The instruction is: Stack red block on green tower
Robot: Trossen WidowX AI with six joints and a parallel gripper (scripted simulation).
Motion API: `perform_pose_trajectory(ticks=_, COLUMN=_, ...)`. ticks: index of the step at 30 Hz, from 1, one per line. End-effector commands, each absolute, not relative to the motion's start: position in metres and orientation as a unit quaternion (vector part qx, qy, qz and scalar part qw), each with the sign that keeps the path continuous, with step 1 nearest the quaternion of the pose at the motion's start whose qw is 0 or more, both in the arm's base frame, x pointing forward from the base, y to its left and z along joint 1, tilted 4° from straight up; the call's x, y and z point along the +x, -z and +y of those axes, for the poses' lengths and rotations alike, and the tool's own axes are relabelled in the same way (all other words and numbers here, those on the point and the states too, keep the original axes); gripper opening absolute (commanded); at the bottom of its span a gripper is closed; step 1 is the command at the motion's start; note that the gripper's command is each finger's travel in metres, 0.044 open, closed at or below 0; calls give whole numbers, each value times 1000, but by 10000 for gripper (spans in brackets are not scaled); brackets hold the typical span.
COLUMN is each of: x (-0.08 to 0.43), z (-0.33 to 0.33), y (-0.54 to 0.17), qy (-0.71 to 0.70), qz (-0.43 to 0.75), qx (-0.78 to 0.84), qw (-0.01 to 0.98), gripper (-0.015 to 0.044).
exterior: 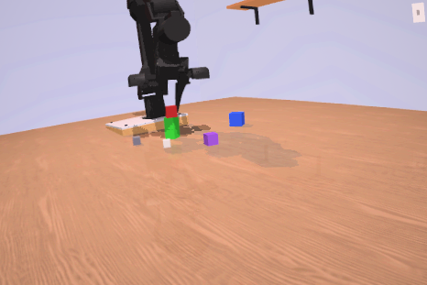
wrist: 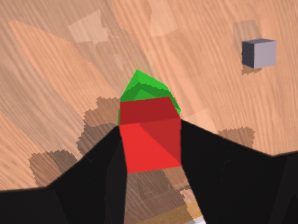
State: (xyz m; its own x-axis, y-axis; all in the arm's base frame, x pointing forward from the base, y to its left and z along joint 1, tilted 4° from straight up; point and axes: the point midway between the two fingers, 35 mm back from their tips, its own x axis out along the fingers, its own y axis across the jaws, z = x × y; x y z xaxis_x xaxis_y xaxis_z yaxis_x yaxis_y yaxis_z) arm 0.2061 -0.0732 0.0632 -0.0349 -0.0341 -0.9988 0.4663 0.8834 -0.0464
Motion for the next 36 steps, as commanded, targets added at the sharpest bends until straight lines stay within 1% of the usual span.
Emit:
perform_pose_trajectory(ticks=1, x=207, z=-74, y=-69, qy=184, qz=695, qx=152, qw=678, gripper=0)
perform_pose_trajectory(ticks=18, x=206, z=-73, y=-64, qy=185, qz=696, qx=155, qw=676, gripper=440)
perform_pose_trajectory(ticks=36, x=206, z=-73, y=-64, qy=185, qz=696, qx=155, qw=676, gripper=440)
